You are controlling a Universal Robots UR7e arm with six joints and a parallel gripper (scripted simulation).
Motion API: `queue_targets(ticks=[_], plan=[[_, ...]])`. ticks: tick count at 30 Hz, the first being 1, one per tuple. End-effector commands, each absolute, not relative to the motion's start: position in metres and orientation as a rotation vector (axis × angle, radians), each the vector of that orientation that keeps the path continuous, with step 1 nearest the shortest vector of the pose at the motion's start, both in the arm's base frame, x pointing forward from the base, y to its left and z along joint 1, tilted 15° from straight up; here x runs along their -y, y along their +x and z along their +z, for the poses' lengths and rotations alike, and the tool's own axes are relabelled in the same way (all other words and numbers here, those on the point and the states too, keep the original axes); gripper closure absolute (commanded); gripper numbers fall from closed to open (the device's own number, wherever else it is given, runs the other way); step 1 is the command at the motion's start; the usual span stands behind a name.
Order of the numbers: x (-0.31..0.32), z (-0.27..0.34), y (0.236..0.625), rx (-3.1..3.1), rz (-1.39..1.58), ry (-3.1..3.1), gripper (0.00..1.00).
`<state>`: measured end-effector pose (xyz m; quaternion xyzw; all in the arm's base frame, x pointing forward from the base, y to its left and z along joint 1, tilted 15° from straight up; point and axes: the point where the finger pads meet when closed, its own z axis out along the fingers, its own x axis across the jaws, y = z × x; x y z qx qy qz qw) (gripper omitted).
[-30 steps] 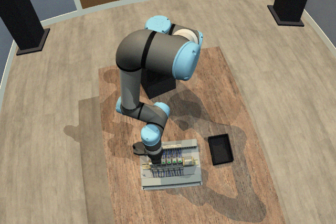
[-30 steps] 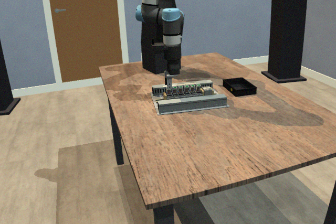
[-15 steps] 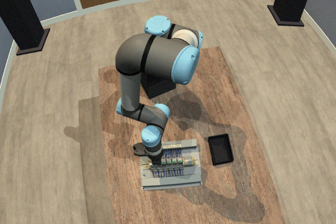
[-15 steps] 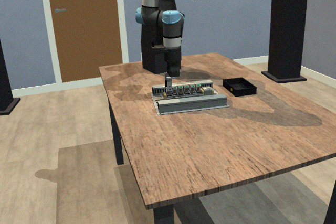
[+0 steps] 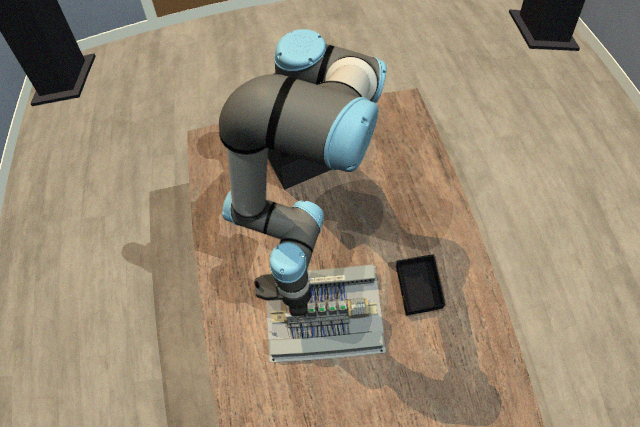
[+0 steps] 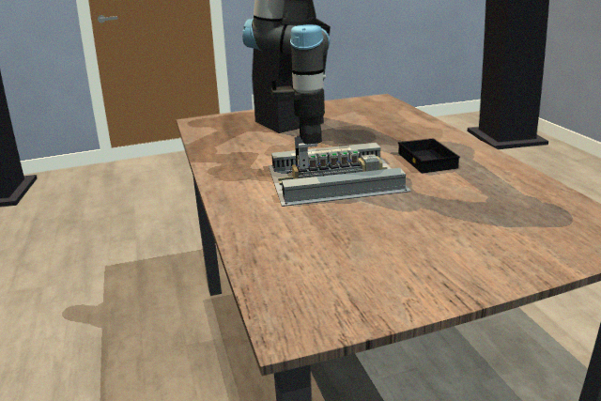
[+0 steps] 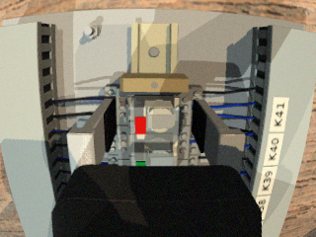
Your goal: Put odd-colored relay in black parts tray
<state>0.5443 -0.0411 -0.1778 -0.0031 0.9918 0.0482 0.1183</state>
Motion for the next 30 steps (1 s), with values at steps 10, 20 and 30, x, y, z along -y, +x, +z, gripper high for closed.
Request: queue_targets(ticks=[10, 20, 30], plan=[[0.0407, -0.1838, 0.5464, -2.900, 0.140, -0.009, 0.02], [0.0407, -0.1839, 0.5464, -2.900, 0.140, -0.009, 0.02], [0.0407, -0.1839, 0.5464, -2.900, 0.140, -0.009, 0.02]])
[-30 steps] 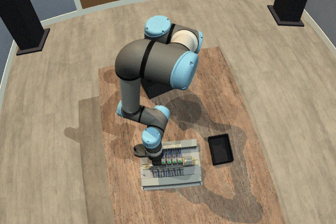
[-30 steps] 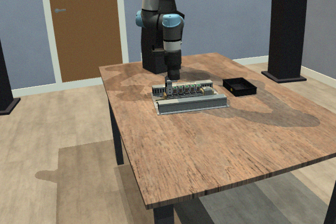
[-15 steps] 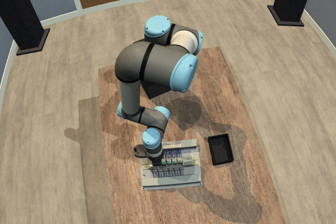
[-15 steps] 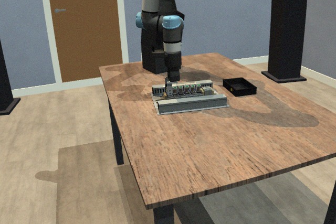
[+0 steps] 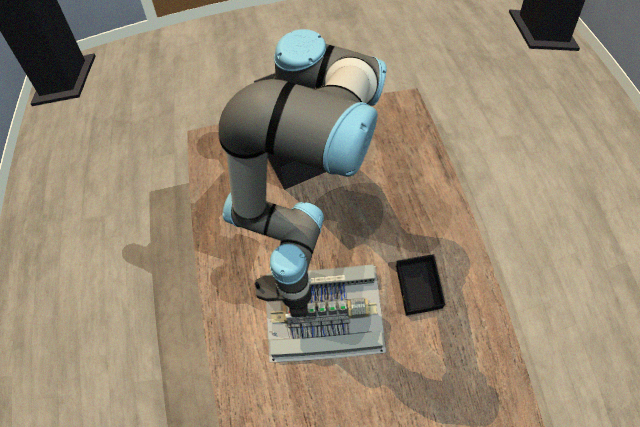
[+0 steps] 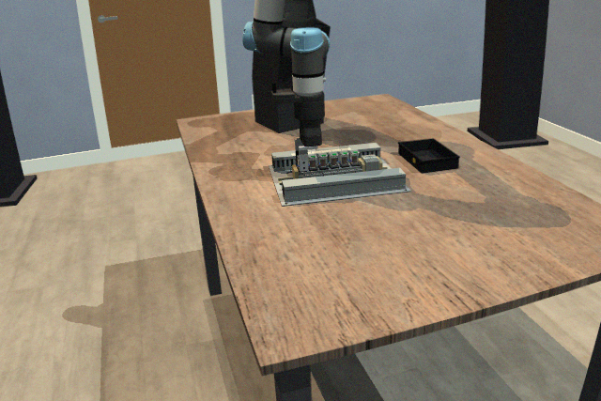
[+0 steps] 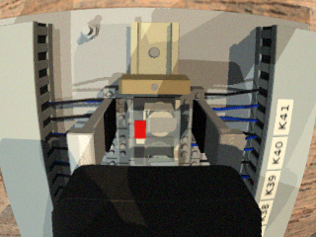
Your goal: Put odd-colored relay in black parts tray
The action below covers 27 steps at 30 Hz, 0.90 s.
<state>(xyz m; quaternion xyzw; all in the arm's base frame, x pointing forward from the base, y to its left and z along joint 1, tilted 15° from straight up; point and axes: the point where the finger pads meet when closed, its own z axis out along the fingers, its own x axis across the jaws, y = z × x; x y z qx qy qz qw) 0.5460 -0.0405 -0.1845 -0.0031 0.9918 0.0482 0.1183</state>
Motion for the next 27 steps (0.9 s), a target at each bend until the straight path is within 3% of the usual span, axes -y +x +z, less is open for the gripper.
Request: queue_targets(ticks=[1, 17, 18, 27], plan=[[0.0407, -0.1839, 0.5464, -2.900, 0.140, -0.009, 0.02], [0.0407, -0.1839, 0.5464, -2.900, 0.140, -0.009, 0.02], [0.0407, -0.1839, 0.5464, -2.900, 0.140, -0.009, 1.00], [0.0407, -0.1839, 0.5464, -2.900, 0.140, -0.009, 1.00]])
